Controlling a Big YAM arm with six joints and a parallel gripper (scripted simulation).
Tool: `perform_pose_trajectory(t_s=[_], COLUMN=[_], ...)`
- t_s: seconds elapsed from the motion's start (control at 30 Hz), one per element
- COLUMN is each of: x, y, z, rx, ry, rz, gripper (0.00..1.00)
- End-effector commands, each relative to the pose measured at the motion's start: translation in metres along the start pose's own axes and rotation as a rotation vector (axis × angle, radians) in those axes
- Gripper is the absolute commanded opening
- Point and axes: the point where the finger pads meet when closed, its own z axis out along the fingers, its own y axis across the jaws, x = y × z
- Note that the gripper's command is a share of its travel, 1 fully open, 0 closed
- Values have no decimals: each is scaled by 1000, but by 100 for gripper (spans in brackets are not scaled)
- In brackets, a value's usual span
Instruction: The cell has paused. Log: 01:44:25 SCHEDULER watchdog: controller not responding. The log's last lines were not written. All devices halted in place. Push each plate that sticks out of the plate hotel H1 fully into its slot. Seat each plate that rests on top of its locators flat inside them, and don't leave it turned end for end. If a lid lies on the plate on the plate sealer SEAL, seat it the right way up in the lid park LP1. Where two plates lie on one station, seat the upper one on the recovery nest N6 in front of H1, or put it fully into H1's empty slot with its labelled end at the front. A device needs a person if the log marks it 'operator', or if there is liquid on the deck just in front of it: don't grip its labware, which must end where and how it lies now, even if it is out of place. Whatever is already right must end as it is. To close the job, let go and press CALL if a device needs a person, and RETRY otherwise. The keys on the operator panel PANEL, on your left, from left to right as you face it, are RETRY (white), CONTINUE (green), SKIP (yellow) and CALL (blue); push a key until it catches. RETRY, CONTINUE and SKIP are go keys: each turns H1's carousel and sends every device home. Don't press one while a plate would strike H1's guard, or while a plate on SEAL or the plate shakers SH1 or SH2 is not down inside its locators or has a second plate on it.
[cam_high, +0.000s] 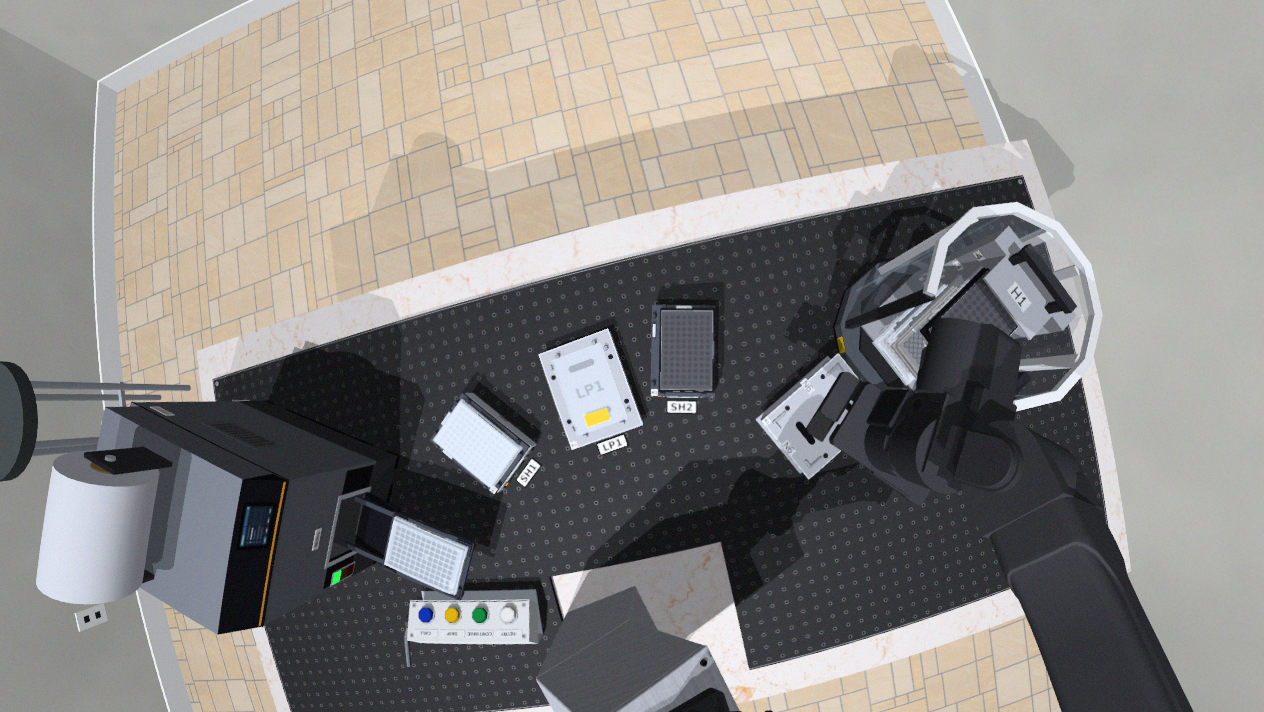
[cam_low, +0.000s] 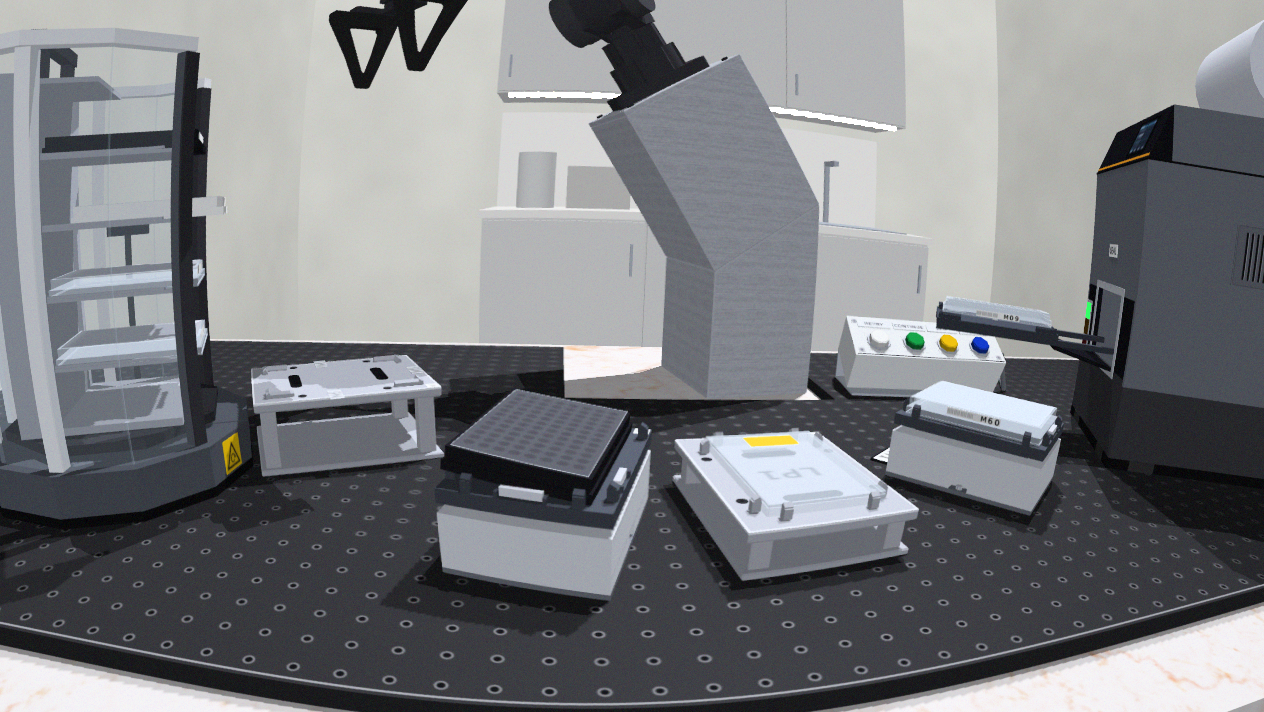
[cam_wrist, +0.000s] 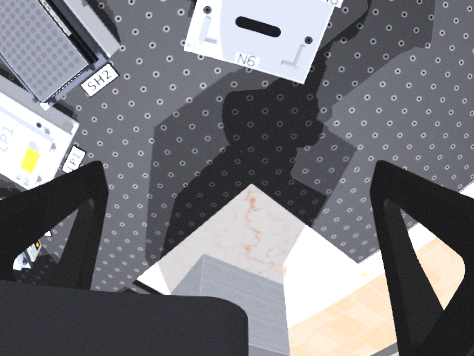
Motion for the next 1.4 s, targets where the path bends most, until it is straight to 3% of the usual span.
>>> perform_pose_trajectory(t_s=[0.0, 0.1, 0.23, 0.27, 0.4, 0.47, 0.97, 1.07, 1.37], x=[-25, -33, -37, -21, -21, -21, -20, -17, -16], y=[-11, -22, -31, -31, -22, -22, -23, -20, -20], z=[-9, -15, -10, -3, -7, -7, -6, 1, 1], rx=[-5, -7, -4, 5, 7, 7, 55, 63, 92], ry=[-26, -44, -33, -44, -138, -138, -458, -457, -651], rz=[-7, 0, -5, -1, 11, 11, 140, 135, 213], gripper=[100, 100, 100, 100, 100, 100, 100, 100, 100])
